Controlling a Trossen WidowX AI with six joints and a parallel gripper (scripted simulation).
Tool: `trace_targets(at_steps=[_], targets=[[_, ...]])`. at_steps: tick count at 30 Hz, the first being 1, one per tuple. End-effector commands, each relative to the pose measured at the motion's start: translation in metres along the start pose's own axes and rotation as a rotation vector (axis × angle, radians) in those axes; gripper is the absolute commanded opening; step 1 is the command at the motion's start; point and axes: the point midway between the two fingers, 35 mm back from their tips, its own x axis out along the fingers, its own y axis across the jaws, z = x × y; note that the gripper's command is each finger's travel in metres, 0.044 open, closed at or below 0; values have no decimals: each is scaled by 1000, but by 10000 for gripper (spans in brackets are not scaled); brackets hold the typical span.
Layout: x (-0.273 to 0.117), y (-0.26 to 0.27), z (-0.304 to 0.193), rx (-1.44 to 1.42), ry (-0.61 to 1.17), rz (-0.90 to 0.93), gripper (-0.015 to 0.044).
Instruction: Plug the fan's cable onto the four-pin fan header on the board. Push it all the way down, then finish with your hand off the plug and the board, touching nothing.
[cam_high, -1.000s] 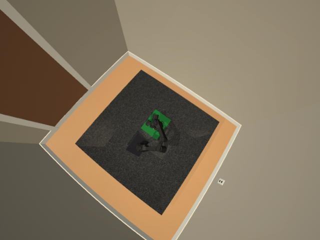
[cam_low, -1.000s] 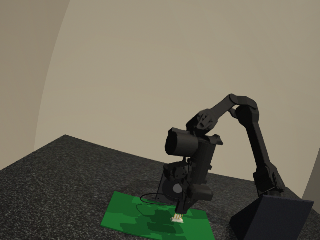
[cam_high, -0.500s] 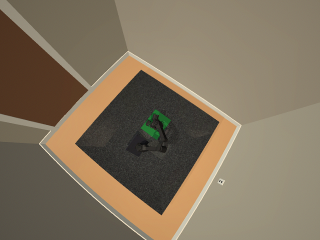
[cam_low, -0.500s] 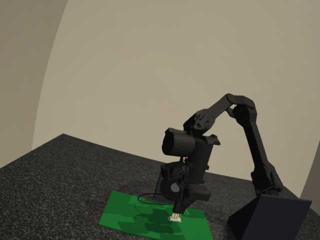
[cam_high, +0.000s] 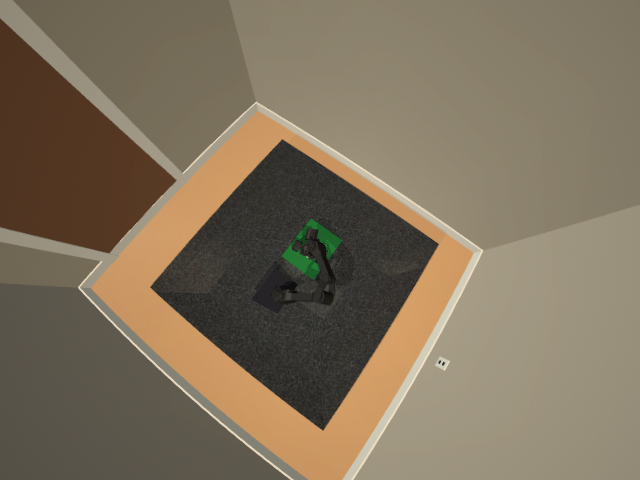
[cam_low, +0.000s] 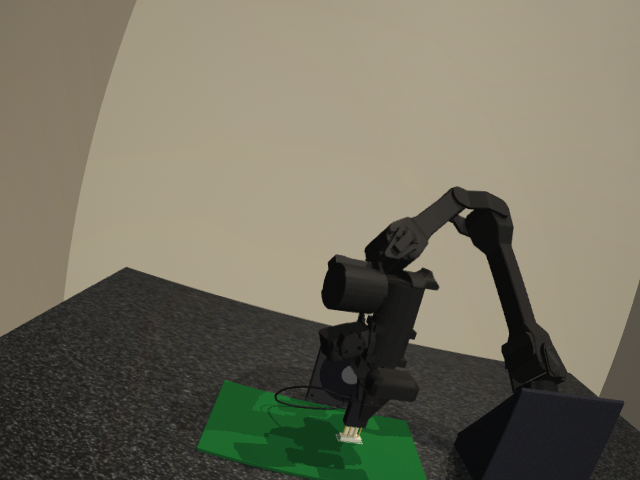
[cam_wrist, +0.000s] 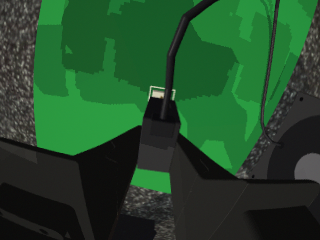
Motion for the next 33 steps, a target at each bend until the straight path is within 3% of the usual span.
trace_targets(at_steps=[1,33], targets=[[1,-1,1,-3,-3,-5,0],[6,0,-2,-6,-2,-5,0]])
